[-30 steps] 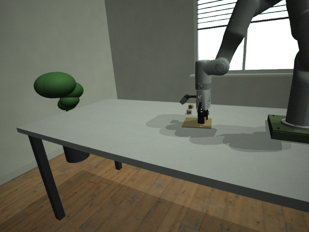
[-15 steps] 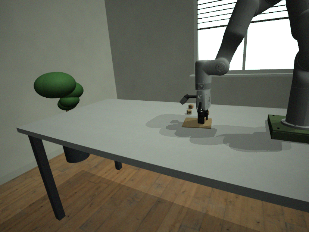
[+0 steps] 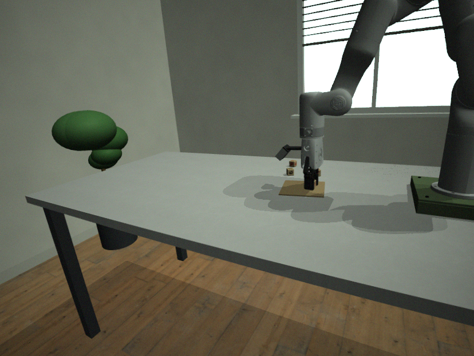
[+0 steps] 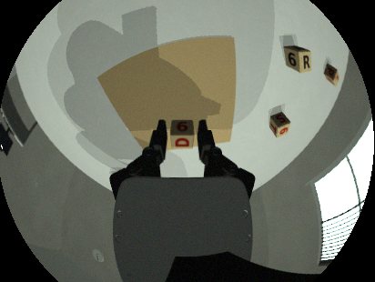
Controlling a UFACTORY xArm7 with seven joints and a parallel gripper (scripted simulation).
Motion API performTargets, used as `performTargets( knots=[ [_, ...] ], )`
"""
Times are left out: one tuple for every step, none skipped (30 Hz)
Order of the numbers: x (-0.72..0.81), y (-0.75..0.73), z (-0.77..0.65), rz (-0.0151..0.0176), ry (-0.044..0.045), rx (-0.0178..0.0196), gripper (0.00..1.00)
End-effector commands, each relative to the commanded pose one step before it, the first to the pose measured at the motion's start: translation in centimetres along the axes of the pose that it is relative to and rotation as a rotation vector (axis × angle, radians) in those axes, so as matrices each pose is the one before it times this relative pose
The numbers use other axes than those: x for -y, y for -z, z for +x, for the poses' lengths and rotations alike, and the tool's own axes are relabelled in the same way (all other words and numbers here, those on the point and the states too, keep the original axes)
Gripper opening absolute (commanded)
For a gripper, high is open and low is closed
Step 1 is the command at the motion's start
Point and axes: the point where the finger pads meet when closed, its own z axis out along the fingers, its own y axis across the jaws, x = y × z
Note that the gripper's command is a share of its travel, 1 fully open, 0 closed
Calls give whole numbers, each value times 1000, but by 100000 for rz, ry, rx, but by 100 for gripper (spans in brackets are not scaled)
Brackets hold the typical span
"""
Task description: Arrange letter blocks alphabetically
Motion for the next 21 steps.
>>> performTargets(
  knots=[
    [14, 119, 156, 30, 3, -392, 42],
    [0, 0, 0, 0, 0, 0, 42],
    [0, 0, 0, 0, 0, 0, 42],
    [0, 0, 0, 0, 0, 0, 42],
    [0, 0, 0, 0, 0, 0, 42],
    [0, 0, 0, 0, 0, 0, 42],
    [0, 0, 0, 0, 0, 0, 42],
    [0, 0, 0, 0, 0, 0, 42],
    [0, 0, 0, 0, 0, 0, 42],
    [0, 0, 0, 0, 0, 0, 42],
    [0, 0, 0, 0, 0, 0, 42],
    [0, 0, 0, 0, 0, 0, 42],
    [0, 0, 0, 0, 0, 0, 42],
    [0, 0, 0, 0, 0, 0, 21],
    [0, 0, 0, 0, 0, 0, 21],
    [0, 0, 0, 0, 0, 0, 21],
    [0, 0, 0, 0, 0, 0, 21],
    [0, 0, 0, 0, 0, 0, 21],
    [0, 0, 0, 0, 0, 0, 21],
    [0, 0, 0, 0, 0, 0, 21],
    [0, 0, 0, 0, 0, 0, 21]
  ],
)
